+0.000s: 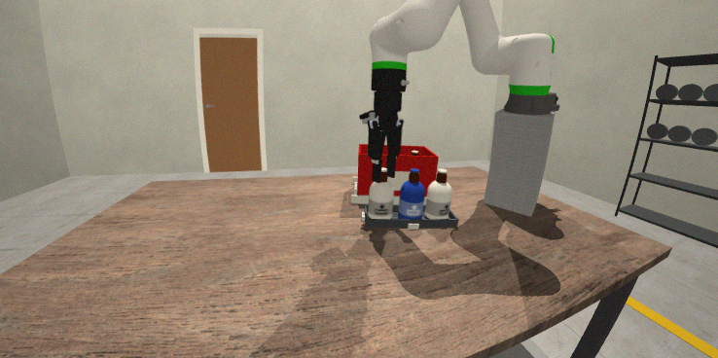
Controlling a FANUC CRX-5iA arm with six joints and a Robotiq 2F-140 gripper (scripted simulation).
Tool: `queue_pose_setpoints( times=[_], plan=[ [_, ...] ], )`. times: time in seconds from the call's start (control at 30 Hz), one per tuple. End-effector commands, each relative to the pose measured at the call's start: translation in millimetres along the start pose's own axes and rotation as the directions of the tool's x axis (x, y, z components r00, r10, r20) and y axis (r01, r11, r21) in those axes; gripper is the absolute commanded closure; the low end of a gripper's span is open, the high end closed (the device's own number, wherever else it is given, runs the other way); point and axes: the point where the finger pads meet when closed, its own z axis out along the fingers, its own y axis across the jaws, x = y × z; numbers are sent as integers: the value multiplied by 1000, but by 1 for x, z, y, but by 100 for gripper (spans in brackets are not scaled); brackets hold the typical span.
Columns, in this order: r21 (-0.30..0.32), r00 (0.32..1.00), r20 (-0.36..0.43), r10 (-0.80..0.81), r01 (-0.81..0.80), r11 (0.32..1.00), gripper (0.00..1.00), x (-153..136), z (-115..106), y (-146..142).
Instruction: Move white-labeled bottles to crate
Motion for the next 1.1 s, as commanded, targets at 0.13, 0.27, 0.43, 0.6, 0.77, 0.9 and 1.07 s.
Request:
queue_pose_setpoints(
  times=[0.13,0.27,0.43,0.6,0.77,0.9,1.07],
  plan=[
    [1,1000,-1,0,0,1000,56,0,-1,-1],
    [1,1000,-1,0,0,1000,56,0,-1,-1],
    [1,1000,-1,0,0,1000,56,0,-1,-1],
    [1,1000,-1,0,0,1000,56,0,-1,-1],
    [1,1000,-1,0,0,1000,90,0,-1,-1],
    [1,1000,-1,0,0,1000,90,0,-1,-1],
    [1,1000,-1,0,0,1000,90,0,-1,-1]
  ],
)
